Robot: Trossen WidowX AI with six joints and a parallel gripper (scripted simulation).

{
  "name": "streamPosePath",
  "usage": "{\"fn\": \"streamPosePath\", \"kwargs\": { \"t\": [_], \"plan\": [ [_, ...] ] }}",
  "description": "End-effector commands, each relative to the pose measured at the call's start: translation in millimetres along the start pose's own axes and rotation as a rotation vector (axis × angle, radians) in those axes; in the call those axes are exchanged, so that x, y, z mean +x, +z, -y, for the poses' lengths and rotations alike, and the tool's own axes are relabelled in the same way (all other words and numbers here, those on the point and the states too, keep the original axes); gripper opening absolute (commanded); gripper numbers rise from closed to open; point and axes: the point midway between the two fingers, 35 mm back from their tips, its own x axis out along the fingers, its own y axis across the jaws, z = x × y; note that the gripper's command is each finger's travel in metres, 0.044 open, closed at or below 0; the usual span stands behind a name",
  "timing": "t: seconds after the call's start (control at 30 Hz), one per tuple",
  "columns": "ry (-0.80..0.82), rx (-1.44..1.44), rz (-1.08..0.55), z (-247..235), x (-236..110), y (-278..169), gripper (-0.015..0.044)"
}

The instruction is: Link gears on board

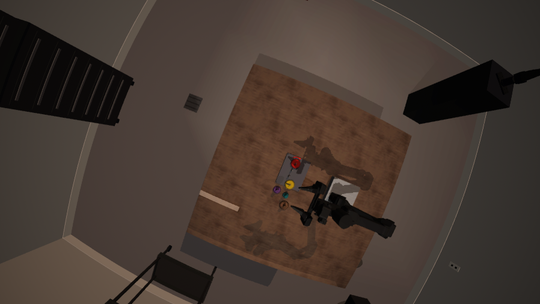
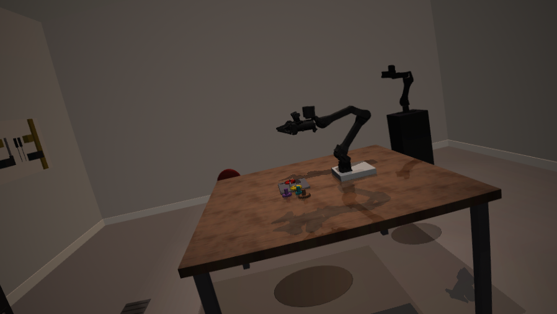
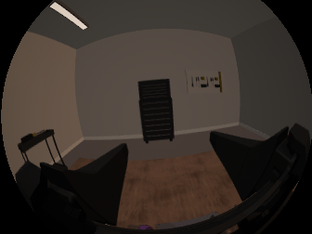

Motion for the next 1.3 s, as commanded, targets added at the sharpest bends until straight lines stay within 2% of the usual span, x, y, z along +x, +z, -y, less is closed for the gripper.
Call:
{"fn": "streamPosePath", "kwargs": {
  "t": [0.0, 0.07, 0.2, 0.33, 0.5, 0.73, 1.27],
  "plan": [
    [0.003, -0.001, -0.012, -0.8, 1.4, -2.1, 0.0426],
    [0.024, -0.013, -0.111, -7.1, 11.8, -19.6, 0.044],
    [0.097, -0.06, -0.417, -28.7, 32.0, -76.3, 0.044],
    [0.184, -0.125, -0.737, -52.0, 34.1, -134.7, 0.044],
    [0.295, -0.218, -1.11, -76.4, 15.2, -194.4, 0.044],
    [0.429, -0.349, -1.548, -97.7, -25.6, -243.3, 0.044],
    [0.438, -0.359, -1.578, -103.3, -22.7, -250.6, 0.044]
  ]
}}
